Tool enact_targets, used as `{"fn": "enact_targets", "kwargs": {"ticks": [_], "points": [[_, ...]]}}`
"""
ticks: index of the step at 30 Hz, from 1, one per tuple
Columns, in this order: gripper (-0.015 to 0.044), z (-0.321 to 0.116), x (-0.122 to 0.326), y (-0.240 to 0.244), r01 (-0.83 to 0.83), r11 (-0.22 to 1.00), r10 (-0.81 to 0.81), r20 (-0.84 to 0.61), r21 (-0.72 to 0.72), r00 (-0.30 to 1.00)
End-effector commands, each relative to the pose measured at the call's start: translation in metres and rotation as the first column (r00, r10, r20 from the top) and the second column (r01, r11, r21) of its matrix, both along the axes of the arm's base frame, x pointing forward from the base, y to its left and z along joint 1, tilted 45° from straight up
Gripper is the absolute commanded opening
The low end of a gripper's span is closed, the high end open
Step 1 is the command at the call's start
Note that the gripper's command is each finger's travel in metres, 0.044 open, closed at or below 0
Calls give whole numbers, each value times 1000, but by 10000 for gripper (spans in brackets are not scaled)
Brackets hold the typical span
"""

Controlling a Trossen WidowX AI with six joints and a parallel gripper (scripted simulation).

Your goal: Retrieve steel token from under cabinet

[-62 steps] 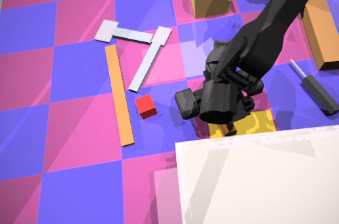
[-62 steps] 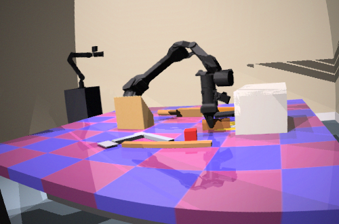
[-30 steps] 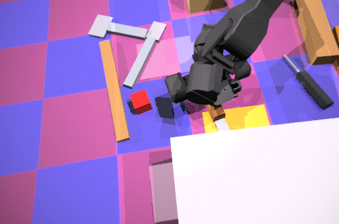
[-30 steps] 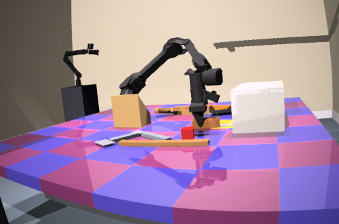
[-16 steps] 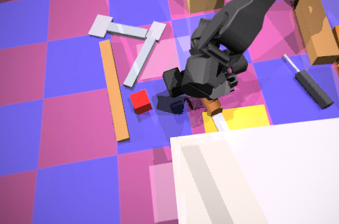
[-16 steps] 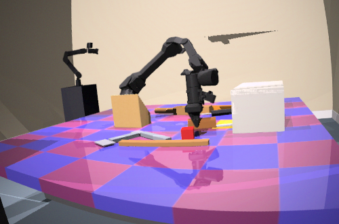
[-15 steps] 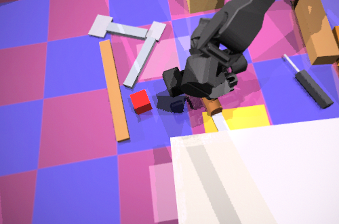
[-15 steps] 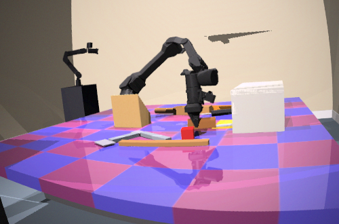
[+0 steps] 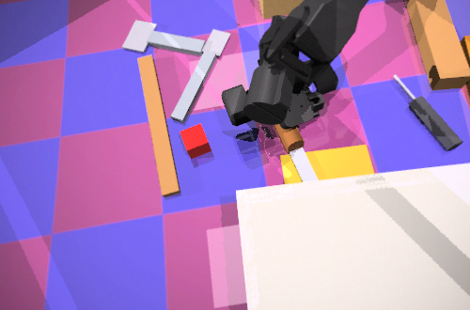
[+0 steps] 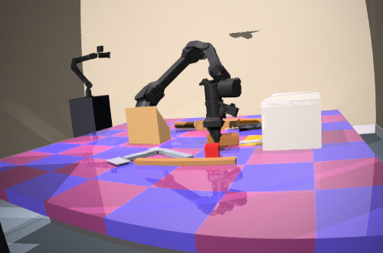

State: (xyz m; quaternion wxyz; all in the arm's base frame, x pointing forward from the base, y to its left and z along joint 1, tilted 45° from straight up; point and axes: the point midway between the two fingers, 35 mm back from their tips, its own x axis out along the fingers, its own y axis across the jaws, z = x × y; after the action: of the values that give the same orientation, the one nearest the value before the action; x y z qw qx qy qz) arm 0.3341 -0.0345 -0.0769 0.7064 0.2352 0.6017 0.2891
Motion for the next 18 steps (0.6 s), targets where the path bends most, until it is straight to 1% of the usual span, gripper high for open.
{"fn": "enact_targets", "kwargs": {"ticks": [1,18], "points": [[0,-2,-7,1,-4,1000,4,-2,-1,1000],[0,-6,-28,0,-4,1000,4,-3,-1,1000]]}}
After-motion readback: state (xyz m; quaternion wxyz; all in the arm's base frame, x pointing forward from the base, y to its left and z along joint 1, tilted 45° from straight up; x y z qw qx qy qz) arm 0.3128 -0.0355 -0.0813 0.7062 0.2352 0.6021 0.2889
